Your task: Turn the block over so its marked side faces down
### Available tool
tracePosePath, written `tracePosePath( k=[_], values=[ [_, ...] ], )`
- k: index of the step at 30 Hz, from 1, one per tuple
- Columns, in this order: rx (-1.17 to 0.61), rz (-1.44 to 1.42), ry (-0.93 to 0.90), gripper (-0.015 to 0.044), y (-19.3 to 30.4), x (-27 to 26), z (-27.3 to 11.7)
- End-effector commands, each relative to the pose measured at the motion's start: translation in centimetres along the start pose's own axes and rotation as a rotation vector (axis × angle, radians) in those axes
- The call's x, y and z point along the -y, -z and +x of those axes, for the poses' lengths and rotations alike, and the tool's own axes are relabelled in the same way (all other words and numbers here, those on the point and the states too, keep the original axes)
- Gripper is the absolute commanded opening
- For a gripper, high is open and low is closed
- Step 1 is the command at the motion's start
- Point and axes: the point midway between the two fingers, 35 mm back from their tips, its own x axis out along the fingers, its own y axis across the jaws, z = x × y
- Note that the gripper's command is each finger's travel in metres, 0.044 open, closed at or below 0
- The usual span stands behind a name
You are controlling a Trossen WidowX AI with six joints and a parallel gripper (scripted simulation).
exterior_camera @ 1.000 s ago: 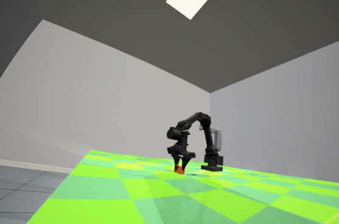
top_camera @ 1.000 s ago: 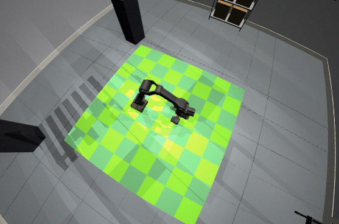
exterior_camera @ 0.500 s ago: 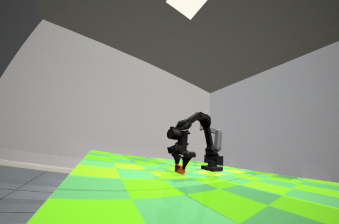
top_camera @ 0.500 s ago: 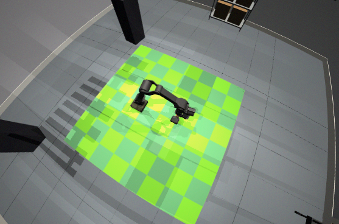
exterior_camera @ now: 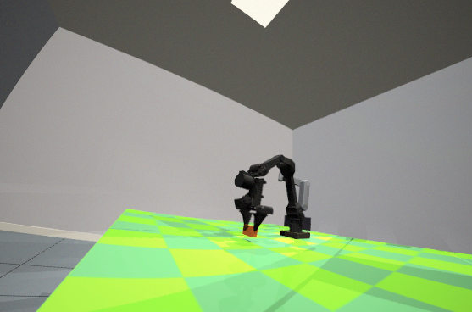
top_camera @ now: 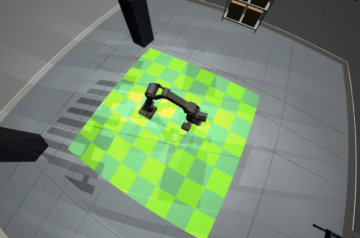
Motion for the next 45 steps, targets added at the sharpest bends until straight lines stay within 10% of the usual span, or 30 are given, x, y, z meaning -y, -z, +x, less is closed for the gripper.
tracePosePath(
  k=[1,45],
  values=[
    [0.066,-0.004,0.002,0.0,-0.1,0.0,-0.2],
    [0.627,-0.006,-0.001,0.0,-0.5,-0.3,2.4]
  ],
)
